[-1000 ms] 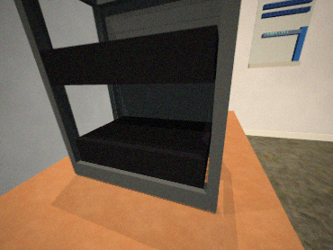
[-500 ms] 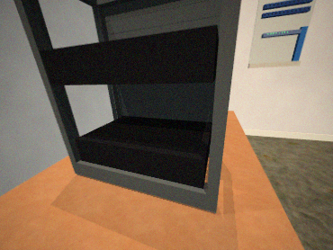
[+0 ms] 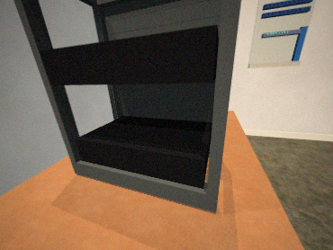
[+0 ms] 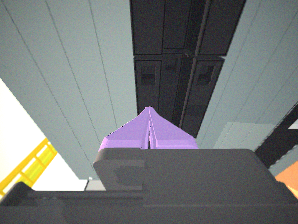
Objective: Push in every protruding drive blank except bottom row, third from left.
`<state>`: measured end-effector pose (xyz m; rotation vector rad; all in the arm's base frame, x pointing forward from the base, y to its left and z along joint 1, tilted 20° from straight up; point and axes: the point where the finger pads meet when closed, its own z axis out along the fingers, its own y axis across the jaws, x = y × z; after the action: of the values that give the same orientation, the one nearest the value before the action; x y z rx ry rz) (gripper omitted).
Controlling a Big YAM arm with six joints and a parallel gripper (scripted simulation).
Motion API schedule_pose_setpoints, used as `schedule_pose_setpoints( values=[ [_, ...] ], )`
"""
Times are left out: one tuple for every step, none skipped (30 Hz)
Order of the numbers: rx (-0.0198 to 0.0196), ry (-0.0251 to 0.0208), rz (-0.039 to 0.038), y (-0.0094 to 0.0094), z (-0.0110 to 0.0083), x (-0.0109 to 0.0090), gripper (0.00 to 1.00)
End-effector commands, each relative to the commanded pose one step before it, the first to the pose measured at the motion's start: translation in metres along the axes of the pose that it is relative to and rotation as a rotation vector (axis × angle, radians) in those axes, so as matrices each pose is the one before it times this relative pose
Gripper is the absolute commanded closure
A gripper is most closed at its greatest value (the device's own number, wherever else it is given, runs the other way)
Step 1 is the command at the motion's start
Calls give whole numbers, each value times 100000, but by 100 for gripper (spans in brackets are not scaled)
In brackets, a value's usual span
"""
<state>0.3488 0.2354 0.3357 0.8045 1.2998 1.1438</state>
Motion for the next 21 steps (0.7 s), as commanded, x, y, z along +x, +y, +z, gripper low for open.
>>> schedule_pose_setpoints(
  values=[
    [-4433,-1798,4702,2614,822,-273,100],
    [-48,-23,45,26,-5,-17,100],
    [2,1,-2,-2,-1,0,100],
    [-22,-43,27,22,32,-7,100],
    [-155,-277,188,152,207,-45,100],
    [-440,-691,506,356,411,-187,100],
    [65,-371,107,-65,213,-166,100],
    [-10,0,168,-6,163,5,100],
    [0,0,0,0,0,0,100],
    [0,0,0,0,0,0,100],
    [-12,0,-423,-8,206,6,100],
    [-14,0,395,-9,240,8,100],
    [-15,0,-32,-10,262,8,100],
    [-15,0,-32,-10,270,8,100],
    [-14,0,-31,-10,262,8,100],
    [-12,0,-28,-10,241,7,100],
    [327,150,-311,-98,207,46,100],
    [252,115,-236,-75,164,35,100],
    [-7,-1,-9,-4,116,3,100],
    [-4,-1,-14,-2,69,1,100],
    [-2,0,-256,-1,29,1,100]
  ],
)
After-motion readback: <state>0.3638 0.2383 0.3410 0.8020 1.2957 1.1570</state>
